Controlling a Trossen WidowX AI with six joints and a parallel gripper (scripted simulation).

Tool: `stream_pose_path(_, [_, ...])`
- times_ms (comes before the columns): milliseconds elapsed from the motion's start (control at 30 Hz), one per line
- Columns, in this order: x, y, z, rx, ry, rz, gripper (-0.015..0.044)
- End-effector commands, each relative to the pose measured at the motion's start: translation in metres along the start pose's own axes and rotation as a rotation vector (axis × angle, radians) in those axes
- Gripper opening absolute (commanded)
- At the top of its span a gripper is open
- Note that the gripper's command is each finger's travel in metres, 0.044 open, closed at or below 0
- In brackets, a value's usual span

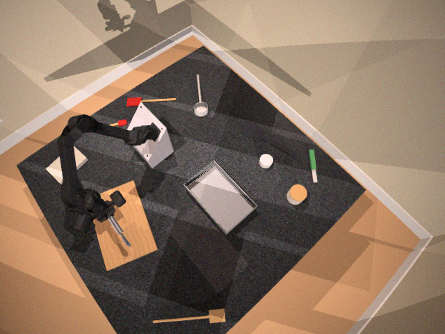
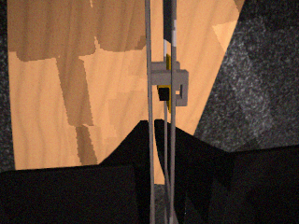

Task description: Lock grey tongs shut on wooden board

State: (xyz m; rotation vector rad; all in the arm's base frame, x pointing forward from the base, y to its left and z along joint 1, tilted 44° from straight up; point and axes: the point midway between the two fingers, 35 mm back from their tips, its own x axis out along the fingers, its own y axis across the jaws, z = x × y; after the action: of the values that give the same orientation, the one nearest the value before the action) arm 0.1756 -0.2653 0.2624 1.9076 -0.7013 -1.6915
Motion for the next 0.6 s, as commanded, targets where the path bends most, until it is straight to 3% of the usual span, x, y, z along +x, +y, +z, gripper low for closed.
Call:
stream_pose_path(0, [-0.0120, 0.0066, -0.0011, -0.005, -0.071, 0.064, -0.0150])
stream_pose_path(567, [-0.0070, 0.0075, -0.0018, -0.006, -0.074, 0.067, -0.0150])
